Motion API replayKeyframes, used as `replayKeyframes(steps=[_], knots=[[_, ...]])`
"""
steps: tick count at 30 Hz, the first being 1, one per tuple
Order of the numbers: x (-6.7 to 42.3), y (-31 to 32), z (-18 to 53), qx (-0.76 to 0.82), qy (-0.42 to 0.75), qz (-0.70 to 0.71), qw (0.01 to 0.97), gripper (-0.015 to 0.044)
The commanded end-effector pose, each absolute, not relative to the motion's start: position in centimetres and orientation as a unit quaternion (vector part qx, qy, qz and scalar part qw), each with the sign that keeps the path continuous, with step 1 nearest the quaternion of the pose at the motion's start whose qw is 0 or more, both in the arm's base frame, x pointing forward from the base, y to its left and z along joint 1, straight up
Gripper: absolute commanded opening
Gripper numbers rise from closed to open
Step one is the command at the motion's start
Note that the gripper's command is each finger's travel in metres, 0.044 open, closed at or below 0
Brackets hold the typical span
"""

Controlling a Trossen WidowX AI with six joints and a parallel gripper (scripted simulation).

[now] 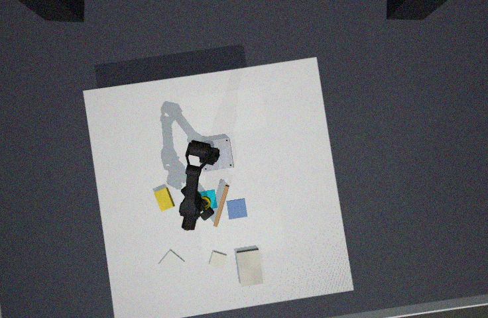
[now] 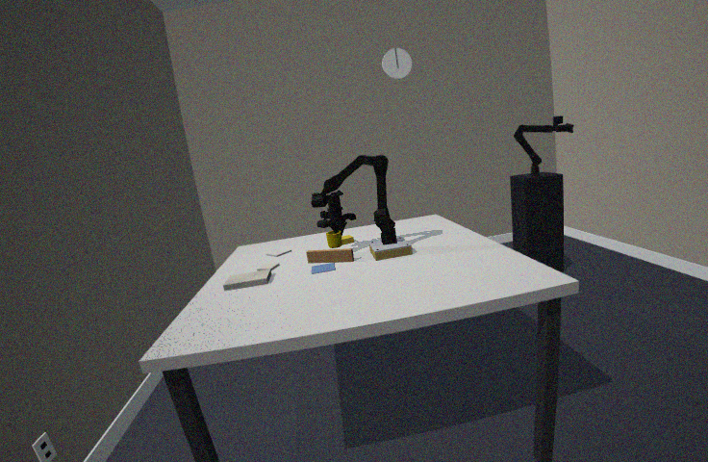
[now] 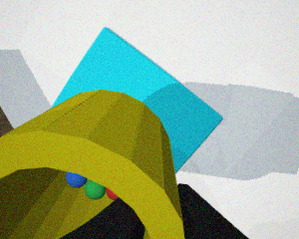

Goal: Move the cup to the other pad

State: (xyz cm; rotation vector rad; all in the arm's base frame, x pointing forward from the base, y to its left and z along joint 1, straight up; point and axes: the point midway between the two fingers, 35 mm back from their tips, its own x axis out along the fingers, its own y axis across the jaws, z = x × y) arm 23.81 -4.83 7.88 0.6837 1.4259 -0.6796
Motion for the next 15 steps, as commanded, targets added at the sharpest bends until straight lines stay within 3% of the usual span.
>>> replayKeyframes(steps=[1, 15], knots=[[23.7, -4.8, 7.1, 0.301, 0.632, -0.296, 0.65, 0.0], [23.6, -4.8, 5.3, 0.301, 0.632, -0.296, 0.65, 0.0]])
